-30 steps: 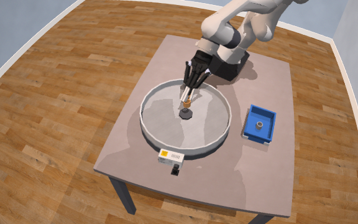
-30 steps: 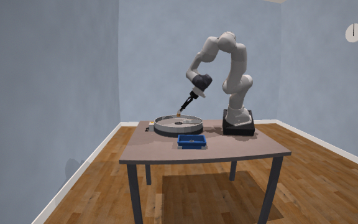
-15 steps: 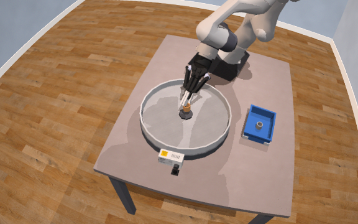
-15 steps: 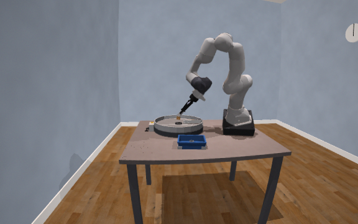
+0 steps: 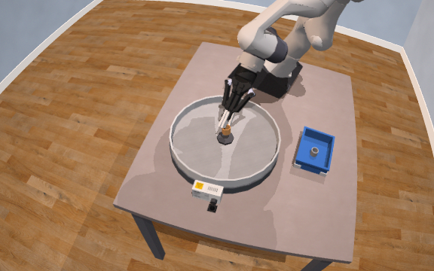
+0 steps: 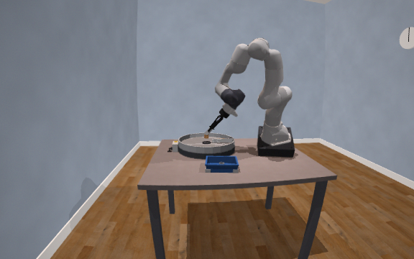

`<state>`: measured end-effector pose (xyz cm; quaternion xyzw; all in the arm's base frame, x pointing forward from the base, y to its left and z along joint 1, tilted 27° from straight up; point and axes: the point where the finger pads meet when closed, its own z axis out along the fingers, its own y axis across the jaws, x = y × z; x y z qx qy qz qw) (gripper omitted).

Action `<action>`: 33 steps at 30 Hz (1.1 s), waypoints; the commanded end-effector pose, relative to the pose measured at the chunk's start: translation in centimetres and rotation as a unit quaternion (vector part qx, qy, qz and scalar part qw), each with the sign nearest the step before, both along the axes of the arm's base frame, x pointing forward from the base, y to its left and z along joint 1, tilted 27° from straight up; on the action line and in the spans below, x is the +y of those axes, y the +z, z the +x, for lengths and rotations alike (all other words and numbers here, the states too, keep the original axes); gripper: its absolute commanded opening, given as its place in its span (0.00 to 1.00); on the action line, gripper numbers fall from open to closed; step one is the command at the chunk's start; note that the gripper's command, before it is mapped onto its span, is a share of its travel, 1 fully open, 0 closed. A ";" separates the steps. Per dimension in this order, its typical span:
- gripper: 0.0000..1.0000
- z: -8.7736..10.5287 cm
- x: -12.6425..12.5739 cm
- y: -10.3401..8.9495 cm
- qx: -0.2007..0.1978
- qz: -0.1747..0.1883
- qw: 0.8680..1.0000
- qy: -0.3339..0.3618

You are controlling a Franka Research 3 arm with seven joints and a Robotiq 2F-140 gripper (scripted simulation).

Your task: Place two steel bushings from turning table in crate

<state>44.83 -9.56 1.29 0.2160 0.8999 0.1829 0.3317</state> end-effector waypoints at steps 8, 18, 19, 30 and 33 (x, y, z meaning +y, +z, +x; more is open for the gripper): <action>0.00 0.1 -0.1 0.0 -0.001 -0.006 1.000 0.004; 0.00 0.1 -0.1 0.0 -0.001 -0.006 1.000 0.004; 0.00 0.1 -0.1 -0.1 -0.001 -0.006 1.000 0.004; 0.00 0.2 0.6 -1.6 -0.001 -0.006 1.000 0.004; 0.00 0.2 0.6 -1.7 -0.001 -0.006 1.000 0.004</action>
